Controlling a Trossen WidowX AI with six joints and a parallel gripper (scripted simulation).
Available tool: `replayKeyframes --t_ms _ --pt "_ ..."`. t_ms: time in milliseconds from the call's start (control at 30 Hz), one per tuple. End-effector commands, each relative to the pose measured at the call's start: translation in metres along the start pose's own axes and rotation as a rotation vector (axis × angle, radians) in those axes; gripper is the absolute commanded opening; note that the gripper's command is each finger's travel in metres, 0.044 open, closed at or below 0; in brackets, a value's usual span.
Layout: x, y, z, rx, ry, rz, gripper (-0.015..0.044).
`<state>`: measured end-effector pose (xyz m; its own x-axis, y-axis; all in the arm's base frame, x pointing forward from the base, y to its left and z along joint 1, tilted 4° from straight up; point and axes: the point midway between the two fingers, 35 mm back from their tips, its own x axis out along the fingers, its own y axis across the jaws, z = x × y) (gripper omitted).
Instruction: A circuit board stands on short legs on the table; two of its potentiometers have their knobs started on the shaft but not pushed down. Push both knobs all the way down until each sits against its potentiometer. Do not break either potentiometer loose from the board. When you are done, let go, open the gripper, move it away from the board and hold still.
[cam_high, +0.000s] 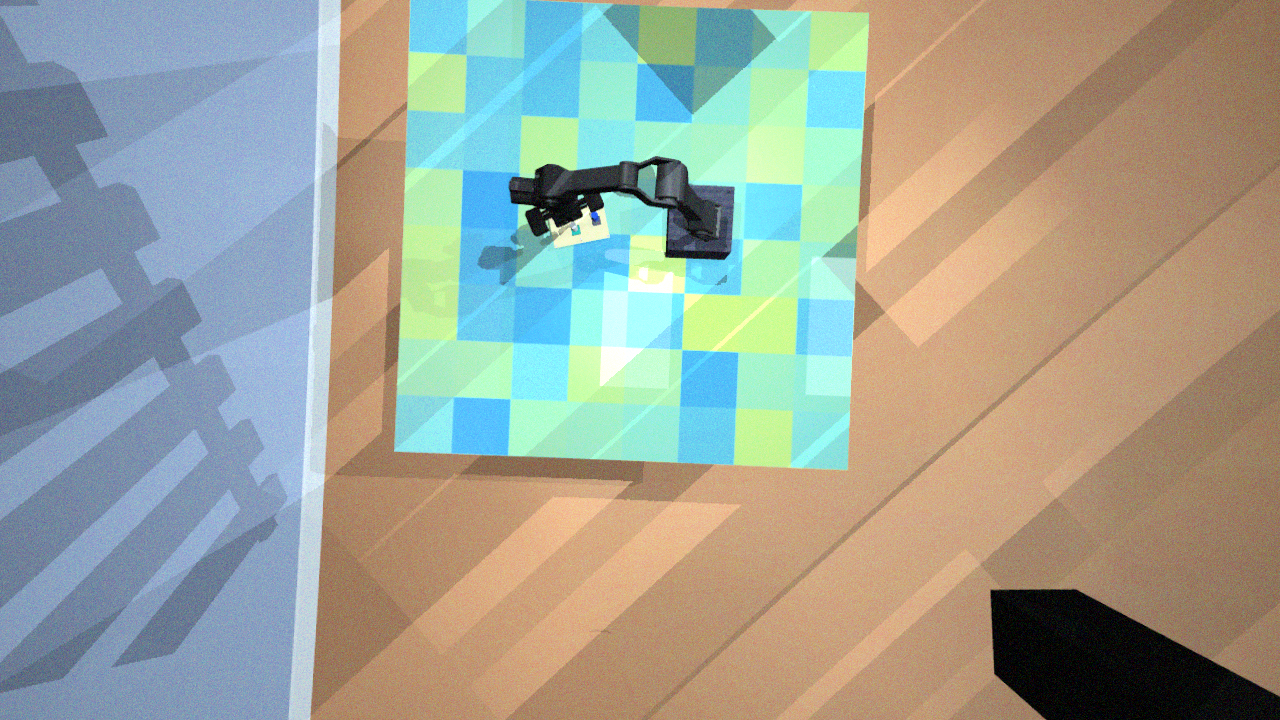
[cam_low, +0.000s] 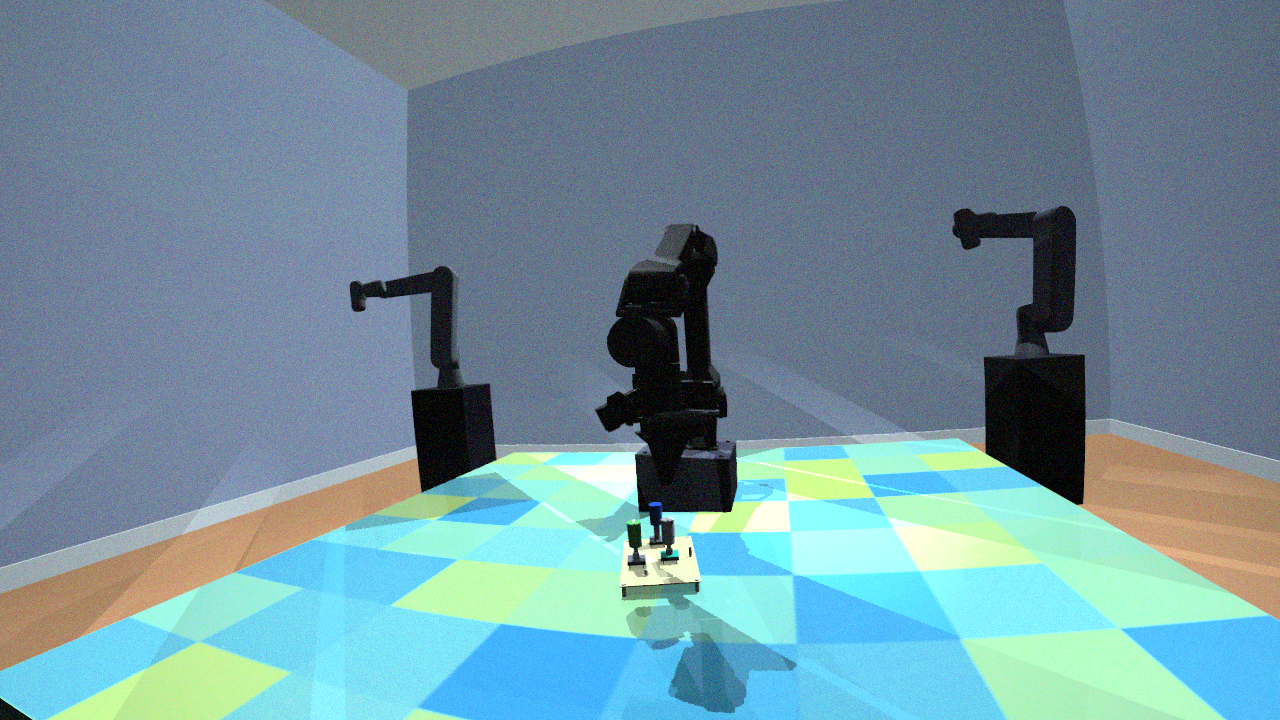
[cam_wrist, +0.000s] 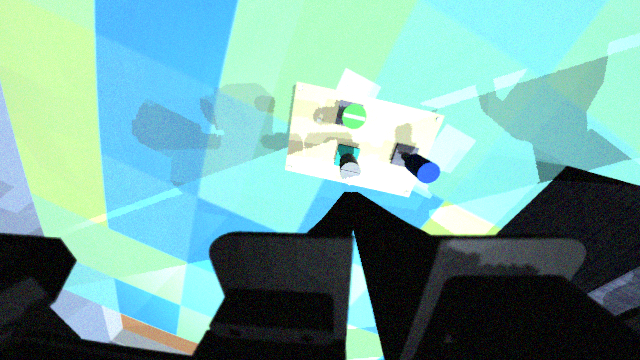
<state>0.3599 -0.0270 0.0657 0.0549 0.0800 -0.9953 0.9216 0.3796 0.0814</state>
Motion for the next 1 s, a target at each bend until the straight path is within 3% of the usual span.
replayKeyframes --t_ms 0,133,967 --pt "0.003 -0.003 -0.001 0.022 0.000 -0.024 0.0000" --pt "0.023 -0.004 -0.001 0.022 0.001 -0.024 0.0000" --pt "0.044 -0.004 -0.001 0.022 0.001 -0.024 0.0000"
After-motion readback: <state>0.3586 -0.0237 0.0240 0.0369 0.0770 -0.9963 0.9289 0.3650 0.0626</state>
